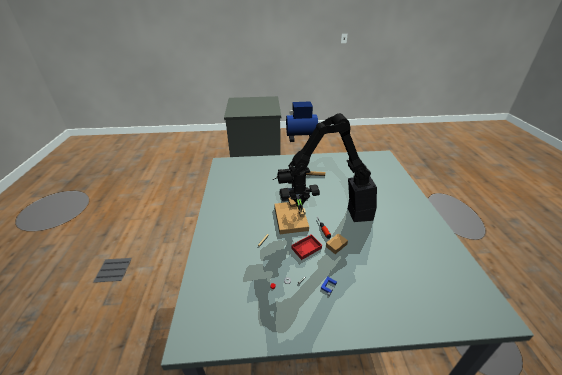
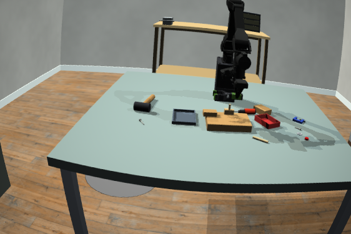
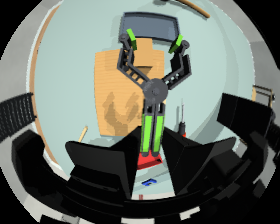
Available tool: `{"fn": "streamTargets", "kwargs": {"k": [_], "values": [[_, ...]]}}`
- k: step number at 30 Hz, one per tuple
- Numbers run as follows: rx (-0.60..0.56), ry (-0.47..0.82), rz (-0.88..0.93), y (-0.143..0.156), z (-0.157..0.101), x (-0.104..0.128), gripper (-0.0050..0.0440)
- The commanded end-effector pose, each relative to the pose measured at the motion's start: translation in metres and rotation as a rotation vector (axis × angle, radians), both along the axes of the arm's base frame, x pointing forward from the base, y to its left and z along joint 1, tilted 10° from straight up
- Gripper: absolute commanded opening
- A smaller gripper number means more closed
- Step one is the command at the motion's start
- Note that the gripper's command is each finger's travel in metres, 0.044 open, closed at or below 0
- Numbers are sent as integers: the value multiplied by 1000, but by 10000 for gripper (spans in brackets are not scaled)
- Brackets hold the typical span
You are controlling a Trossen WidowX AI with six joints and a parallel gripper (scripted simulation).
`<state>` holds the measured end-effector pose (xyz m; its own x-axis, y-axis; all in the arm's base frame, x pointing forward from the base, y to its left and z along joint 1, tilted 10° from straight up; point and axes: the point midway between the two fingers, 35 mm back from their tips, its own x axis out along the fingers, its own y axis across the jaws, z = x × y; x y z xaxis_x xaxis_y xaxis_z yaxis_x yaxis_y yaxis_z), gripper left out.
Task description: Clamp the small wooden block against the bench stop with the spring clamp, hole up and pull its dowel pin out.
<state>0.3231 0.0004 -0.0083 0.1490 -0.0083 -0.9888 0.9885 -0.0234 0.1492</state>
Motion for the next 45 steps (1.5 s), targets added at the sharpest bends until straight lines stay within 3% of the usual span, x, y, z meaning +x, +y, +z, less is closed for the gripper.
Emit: {"fn": "streamTargets", "kwargs": {"k": [1,45], "values": [[-6,0,-2,3,-1,0,0],[-8,-7,-2,51,-2,-3,0]]}}
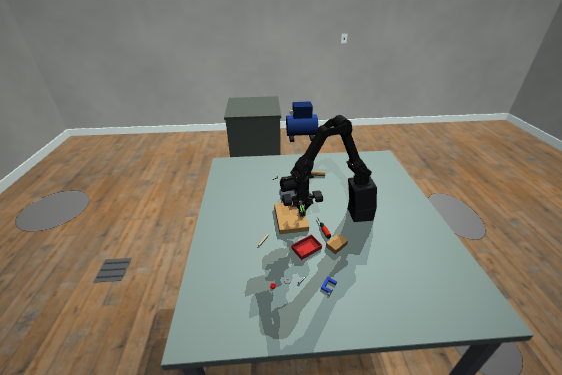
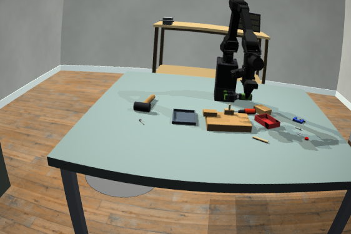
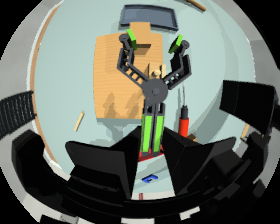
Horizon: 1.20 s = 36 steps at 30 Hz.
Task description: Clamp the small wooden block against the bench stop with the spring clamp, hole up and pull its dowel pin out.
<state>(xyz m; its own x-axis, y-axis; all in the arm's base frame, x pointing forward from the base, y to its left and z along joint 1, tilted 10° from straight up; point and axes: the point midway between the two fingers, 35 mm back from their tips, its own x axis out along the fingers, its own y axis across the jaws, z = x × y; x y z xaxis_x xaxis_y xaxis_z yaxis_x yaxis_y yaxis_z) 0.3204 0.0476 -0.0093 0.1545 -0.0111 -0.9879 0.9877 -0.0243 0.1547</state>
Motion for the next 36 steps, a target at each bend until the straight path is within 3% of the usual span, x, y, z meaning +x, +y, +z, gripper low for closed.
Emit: {"fn": "streamTargets", "kwargs": {"k": [1,36], "values": [[-5,-2,-1,5,-1,0,0],[-5,-10,-1,41,-2,-8,0]]}}
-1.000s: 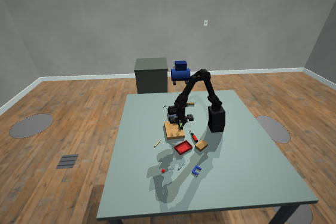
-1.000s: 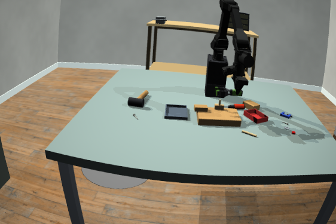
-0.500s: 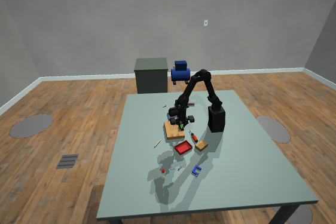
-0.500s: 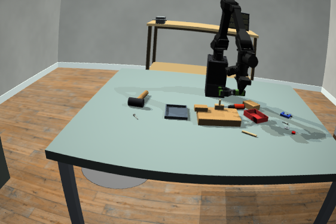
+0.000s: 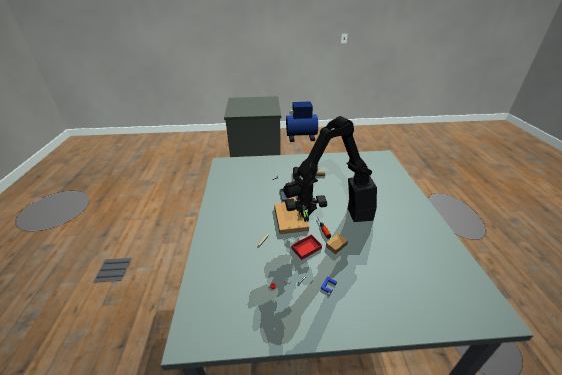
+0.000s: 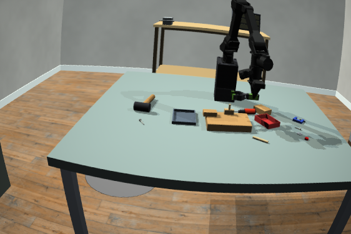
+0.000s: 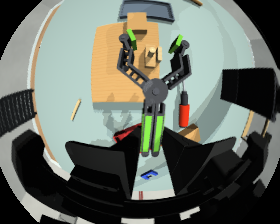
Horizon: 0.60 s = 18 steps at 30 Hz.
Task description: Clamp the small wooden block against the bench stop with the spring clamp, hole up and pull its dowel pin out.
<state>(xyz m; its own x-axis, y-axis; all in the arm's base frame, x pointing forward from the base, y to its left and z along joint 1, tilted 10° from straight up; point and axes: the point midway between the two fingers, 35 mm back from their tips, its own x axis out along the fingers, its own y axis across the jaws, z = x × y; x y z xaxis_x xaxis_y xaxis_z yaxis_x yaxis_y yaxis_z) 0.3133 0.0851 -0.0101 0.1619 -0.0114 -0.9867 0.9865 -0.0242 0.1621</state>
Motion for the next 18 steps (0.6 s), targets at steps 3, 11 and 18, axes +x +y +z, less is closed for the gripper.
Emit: {"fn": "streamTargets", "kwargs": {"k": [3,11,18], "values": [[-5,-3,-1,4,-1,-1,0],[-5,-5,-1,14,-1,-4,0],[-4,-7,-1,22,-1,-6,0]]}}
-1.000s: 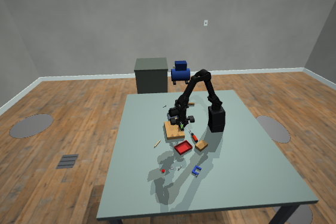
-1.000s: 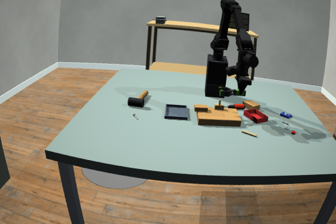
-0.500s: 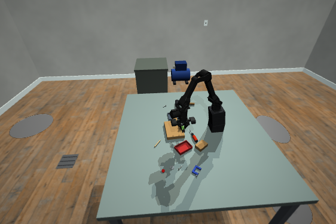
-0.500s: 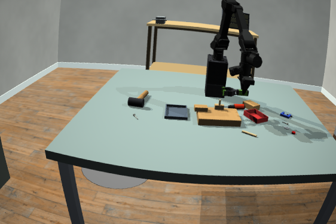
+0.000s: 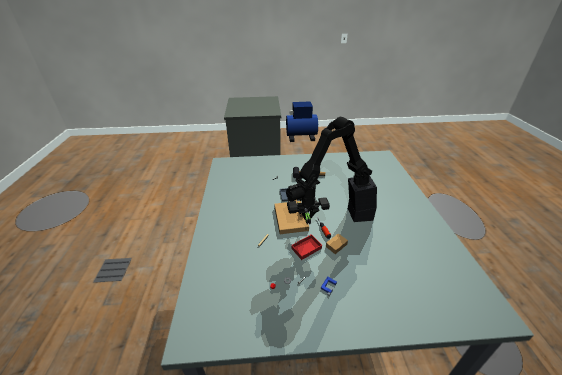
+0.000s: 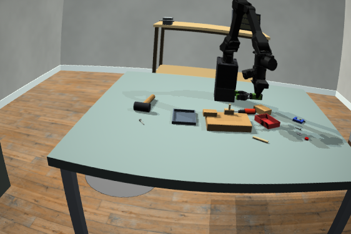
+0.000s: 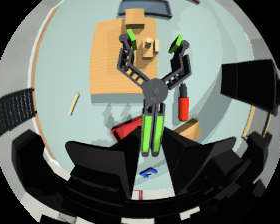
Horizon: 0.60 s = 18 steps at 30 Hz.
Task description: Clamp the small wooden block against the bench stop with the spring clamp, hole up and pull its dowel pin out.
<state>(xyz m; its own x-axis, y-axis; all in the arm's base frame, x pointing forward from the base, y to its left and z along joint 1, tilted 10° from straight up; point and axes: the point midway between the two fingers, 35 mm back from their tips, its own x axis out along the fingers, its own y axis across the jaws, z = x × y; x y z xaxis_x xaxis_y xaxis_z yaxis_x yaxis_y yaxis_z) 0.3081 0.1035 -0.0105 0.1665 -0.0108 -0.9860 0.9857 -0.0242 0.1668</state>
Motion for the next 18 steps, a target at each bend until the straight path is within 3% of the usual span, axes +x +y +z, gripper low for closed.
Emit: {"fn": "streamTargets", "kwargs": {"k": [1,18], "values": [[-5,-3,-1,3,-1,-1,0],[-4,-5,-1,11,-6,-2,0]]}}
